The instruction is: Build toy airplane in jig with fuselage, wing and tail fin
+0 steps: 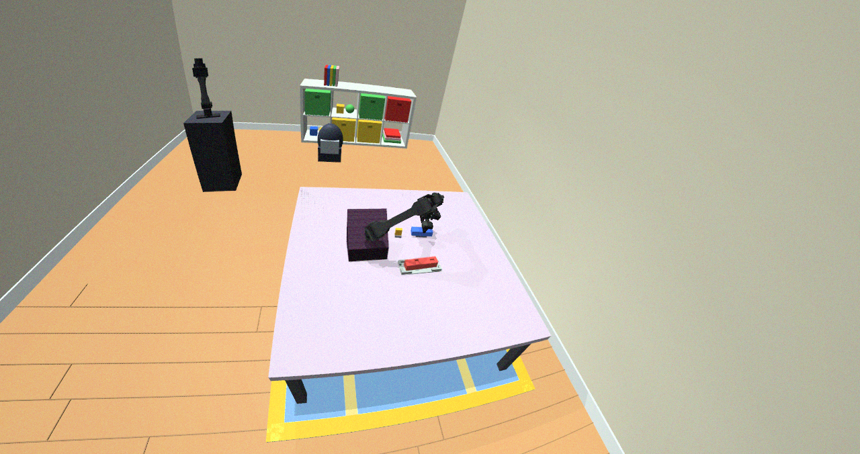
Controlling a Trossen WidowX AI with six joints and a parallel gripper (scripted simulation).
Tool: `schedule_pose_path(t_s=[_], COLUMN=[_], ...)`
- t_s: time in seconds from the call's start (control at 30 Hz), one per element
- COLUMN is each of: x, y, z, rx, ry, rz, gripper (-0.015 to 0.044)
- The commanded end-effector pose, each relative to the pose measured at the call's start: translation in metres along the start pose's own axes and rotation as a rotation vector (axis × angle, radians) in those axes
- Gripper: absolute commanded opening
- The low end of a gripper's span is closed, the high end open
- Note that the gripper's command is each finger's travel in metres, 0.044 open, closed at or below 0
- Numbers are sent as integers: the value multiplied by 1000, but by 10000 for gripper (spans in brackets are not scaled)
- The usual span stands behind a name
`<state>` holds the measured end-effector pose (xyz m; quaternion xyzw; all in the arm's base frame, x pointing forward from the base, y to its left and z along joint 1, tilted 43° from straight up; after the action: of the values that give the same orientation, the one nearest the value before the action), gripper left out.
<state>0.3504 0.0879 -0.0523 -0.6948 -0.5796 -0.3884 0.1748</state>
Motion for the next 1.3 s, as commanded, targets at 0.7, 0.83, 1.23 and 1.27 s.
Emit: schedule_pose_path(t_s=[0.7,0.83,1.23,1.27], x=[-40,-40,-40,-40], y=[-1,-2,-2,-2], z=[-1,-1,-1,-1], rx=[6,6,6,6], ry=[-7,-7,-7,-7], rz=[0,0,0,0], gripper=[440,361,164,157])
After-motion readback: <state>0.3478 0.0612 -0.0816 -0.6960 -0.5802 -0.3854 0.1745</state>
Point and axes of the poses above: the point midway between the two fingers, 35 mm back from their tips, its own x axis back along the fingers, its own z axis across the jaws, y = z × x, the point moved 8 cm from there along x, back along the fingers, and after that the axes turned 8 degrees about -x, right-handed, at the moved point
